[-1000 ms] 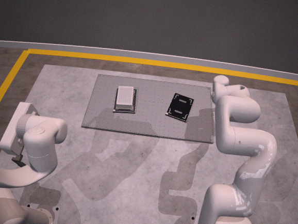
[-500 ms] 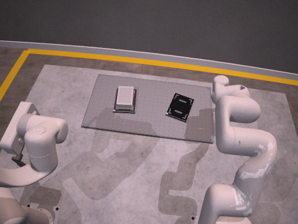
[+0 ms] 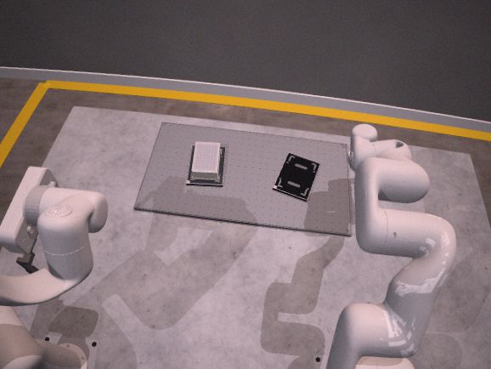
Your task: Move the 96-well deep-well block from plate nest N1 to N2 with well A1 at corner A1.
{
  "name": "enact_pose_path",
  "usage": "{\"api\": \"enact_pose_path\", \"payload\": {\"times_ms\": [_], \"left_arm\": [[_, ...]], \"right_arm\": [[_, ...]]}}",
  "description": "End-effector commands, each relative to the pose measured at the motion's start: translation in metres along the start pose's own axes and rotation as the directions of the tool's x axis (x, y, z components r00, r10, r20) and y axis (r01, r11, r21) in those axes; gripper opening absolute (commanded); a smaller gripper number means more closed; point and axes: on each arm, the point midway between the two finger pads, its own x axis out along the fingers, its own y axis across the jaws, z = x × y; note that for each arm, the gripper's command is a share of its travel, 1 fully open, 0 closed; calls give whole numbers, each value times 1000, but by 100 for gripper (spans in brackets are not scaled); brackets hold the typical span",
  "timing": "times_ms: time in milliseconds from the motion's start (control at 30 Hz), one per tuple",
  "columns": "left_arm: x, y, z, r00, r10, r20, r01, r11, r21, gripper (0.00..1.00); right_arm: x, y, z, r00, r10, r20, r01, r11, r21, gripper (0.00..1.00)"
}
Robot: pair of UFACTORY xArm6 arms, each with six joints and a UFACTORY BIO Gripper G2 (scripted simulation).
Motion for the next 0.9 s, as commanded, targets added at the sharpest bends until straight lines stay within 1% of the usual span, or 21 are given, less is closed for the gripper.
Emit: {"api": "enact_pose_path", "payload": {"times_ms": [0,167,233,400,567,733,800,867], "left_arm": [[-1,0,-10,1000,2,2,-2,999,-43,100],[-1,-1,-26,1000,2,2,-2,994,-105,100],[-1,-1,-26,1000,2,2,-2,994,-105,100],[-1,-4,-45,1000,2,2,-2,983,-182,100],[-1,-9,-67,1000,2,2,-2,963,-270,100],[-1,-17,-90,1000,2,2,-2,932,-363,100],[-1,-17,-90,1000,2,2,-2,932,-363,100],[-1,-21,-100,1000,2,2,-2,916,-400,100]], "right_arm": [[1,0,3,1000,-1,2,1,1000,5,100],[1,0,3,1000,-1,2,1,1000,5,100],[1,0,3,1000,-1,2,1,1000,5,100],[1,0,3,1000,-1,2,1,1000,5,100],[1,0,3,1000,-1,2,1,1000,5,100],[1,0,3,1000,-1,2,1,1000,5,100],[1,0,3,1000,-1,2,1,1000,5,100],[1,0,3,1000,-1,2,1,1000,5,100]]}}
